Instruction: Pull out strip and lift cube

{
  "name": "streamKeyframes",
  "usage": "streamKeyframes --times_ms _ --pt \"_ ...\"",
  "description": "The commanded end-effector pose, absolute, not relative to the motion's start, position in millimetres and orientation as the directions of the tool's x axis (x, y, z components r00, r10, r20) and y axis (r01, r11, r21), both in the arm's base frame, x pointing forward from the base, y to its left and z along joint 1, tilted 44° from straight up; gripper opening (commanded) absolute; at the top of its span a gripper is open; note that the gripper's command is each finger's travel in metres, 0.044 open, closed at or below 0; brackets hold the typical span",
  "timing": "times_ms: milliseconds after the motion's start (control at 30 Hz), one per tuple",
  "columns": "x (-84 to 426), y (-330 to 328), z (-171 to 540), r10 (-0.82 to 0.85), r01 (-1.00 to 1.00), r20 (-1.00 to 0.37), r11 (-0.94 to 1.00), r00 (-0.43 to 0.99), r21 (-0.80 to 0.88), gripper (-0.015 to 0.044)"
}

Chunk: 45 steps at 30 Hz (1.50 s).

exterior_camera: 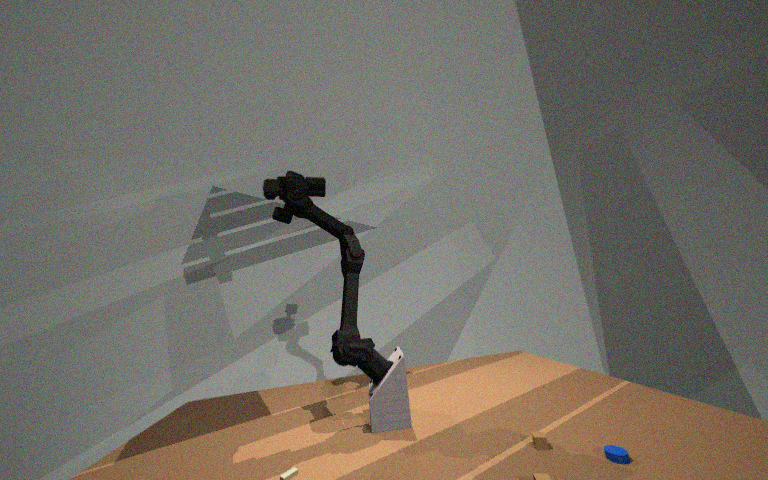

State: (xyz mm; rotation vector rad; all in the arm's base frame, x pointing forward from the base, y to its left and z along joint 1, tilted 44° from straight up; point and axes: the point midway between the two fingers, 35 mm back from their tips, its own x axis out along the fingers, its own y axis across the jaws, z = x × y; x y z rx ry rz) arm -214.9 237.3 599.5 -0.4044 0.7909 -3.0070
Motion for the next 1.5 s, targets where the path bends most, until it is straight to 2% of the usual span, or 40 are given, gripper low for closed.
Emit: streamKeyframes --times_ms 0,133,333,700,967,1067,1267,1467 --pt "-215.1 236.0 600.1 -0.073 -0.058 0.247 -0.873 -0.966 -0.485 0.0400" --pt "-217.5 203.6 612.3 -0.126 -0.027 0.273 -0.869 -0.954 -0.494 0.0400" --pt "-208.8 109.3 642.4 -0.283 0.065 0.354 -0.853 -0.891 -0.517 0.0400" --pt "-149.8 -22.8 666.6 -0.512 0.235 0.474 -0.816 -0.717 -0.528 0.0400" --pt "-52.9 -127.2 651.9 -0.723 0.434 0.489 -0.687 -0.488 -0.583 0.0400" --pt "-26.3 -140.4 648.3 -0.759 0.413 0.525 -0.651 -0.385 -0.637 0.0400" --pt "62.0 -185.5 612.4 -0.860 0.532 0.477 -0.493 -0.179 -0.689 0.0400" --pt "148.6 -202.6 566.9 -0.912 0.605 0.409 -0.308 0.032 -0.734 0.0400"
